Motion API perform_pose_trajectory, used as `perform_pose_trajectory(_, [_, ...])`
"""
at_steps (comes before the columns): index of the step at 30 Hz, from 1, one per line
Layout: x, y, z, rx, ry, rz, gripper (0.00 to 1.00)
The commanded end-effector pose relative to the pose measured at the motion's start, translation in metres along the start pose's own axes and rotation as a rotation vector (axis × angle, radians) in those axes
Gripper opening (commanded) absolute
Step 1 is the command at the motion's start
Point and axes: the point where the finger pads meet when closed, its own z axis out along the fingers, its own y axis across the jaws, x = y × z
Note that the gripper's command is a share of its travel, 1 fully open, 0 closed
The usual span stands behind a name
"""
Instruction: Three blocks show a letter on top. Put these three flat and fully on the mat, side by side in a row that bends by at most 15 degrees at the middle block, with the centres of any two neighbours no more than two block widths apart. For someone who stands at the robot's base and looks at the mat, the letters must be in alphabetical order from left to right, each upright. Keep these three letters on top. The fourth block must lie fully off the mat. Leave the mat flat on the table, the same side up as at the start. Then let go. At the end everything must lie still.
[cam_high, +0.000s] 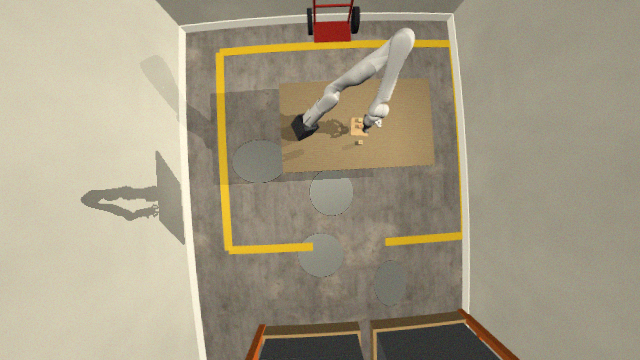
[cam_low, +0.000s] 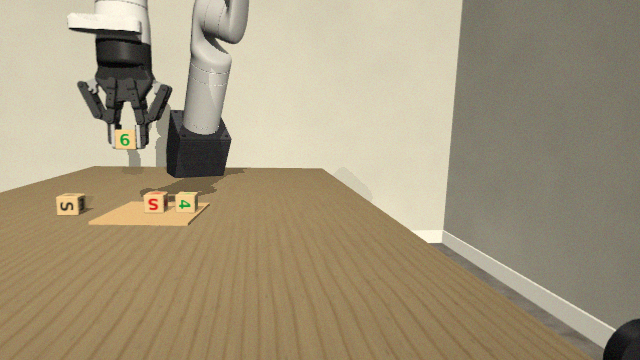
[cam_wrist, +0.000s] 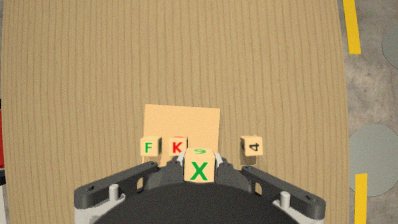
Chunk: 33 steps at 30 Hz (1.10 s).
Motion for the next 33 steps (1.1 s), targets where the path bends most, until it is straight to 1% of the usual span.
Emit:
perform_pose_trajectory(1, [-0.0006,0.0025,0.0002,-0.002,-0.001,0.004,0.26])
perform_pose_trajectory(15, [-0.001,0.0094,0.0001,-0.002,-0.001,-0.034,0.26])
perform_pose_trajectory(33, [-0.0011,0.0107,0.0001,-0.002,-0.001,-0.041,0.26])
